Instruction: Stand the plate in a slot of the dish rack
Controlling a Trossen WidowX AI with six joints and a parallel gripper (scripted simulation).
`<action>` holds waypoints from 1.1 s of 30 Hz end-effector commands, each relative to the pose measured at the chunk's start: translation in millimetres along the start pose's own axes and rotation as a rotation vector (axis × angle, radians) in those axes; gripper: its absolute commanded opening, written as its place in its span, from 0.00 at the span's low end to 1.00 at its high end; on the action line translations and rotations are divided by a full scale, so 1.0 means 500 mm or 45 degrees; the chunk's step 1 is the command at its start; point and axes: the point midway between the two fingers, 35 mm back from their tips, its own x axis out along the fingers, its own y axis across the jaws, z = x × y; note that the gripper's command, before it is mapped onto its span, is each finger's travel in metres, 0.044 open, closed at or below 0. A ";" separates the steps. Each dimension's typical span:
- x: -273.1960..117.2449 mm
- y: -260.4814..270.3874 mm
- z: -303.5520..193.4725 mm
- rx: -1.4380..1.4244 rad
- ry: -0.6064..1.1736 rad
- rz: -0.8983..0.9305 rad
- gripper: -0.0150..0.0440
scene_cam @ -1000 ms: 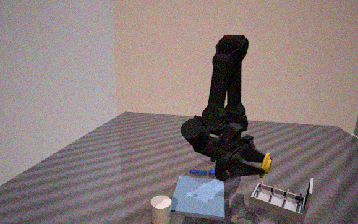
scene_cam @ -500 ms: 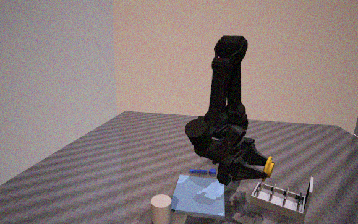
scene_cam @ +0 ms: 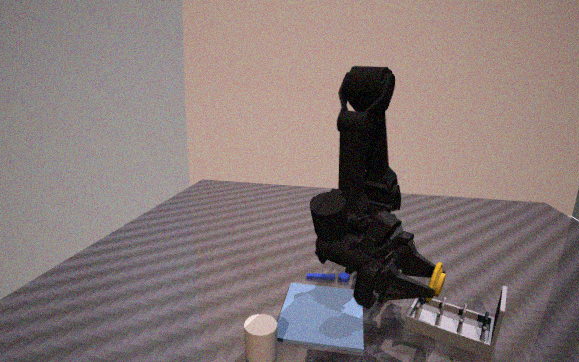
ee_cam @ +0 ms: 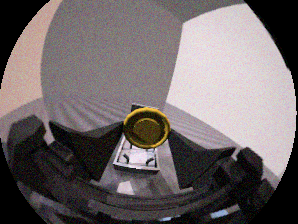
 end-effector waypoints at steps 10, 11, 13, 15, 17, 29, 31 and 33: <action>0.008 0.010 -0.044 0.019 0.000 0.003 0.25; 0.009 0.011 -0.051 0.024 0.001 0.003 0.25; 0.009 0.011 -0.053 0.025 0.001 0.004 0.25; 0.009 0.012 -0.051 0.025 0.000 0.004 0.25; 0.008 0.014 -0.044 0.026 0.000 0.006 0.25; 0.008 0.014 -0.044 0.022 0.000 0.007 0.39; 0.008 0.014 -0.044 0.022 0.000 0.007 0.48; 0.008 0.014 -0.044 0.022 0.000 0.007 0.57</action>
